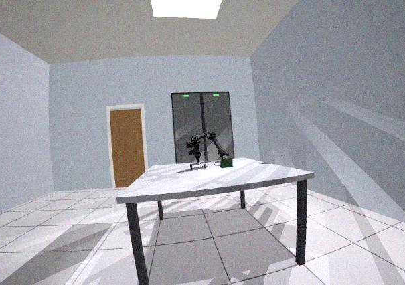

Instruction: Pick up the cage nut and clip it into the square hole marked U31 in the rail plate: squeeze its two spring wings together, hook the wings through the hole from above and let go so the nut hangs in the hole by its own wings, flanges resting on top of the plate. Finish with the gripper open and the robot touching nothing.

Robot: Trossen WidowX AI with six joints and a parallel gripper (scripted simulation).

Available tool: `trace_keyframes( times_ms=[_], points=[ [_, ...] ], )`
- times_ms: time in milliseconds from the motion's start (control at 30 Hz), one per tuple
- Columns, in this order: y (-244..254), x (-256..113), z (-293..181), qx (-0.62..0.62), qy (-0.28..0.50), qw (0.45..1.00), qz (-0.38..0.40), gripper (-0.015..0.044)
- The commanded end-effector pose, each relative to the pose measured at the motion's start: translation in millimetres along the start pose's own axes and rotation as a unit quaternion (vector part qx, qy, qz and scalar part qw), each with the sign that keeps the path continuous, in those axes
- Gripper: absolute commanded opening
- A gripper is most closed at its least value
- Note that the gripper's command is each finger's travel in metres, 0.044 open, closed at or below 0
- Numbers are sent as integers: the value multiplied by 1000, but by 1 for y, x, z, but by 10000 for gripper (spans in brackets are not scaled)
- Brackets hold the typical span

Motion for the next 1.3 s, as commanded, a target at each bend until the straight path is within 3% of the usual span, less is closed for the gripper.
trace_keyframes(
  times_ms=[0, 1267],
  points=[
    [1, 0, 0, 1, 0, 1000, -5, 23],
    [1, 0, 0, 1, -2, 1000, 13, 23]
  ],
)
Point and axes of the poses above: the point midway between the two fingers, 35 mm back from their tips, its own x axis out along the fingers, its own y axis across the jaws, z = x × y, the point moved 10 cm from there along -x, back along the fingers, and after that the axes turned 5 degrees about -x, right-handed, at the moved point
